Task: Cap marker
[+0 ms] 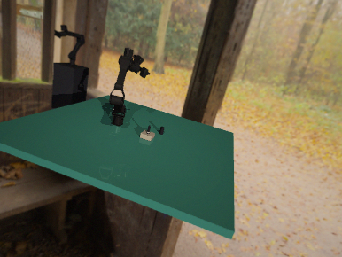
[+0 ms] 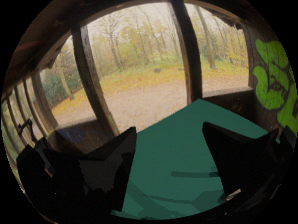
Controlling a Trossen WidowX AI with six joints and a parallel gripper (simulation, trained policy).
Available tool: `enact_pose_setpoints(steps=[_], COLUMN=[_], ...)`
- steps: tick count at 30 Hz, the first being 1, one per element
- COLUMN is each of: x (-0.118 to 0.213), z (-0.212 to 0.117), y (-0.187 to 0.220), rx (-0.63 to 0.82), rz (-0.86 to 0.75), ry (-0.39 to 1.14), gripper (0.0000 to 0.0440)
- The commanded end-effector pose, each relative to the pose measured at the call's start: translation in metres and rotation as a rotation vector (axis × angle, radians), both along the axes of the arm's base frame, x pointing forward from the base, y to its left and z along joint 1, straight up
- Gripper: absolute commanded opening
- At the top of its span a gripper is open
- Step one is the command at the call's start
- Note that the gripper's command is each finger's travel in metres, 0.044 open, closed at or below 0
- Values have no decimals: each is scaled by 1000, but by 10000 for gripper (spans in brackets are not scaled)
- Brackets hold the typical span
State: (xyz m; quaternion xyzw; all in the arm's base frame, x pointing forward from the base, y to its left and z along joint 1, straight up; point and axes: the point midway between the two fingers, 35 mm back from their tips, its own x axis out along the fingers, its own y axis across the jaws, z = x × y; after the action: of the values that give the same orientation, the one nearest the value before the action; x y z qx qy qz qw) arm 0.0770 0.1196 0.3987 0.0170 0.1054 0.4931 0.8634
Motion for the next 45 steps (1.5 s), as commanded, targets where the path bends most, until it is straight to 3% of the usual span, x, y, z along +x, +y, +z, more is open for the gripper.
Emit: enact_pose_setpoints(steps=[1,45], x=[-1,18], z=[-2,-45], y=[5,61], rx=[-27,-328], rz=[-12,-249], ry=[20,225], gripper=[327,329])
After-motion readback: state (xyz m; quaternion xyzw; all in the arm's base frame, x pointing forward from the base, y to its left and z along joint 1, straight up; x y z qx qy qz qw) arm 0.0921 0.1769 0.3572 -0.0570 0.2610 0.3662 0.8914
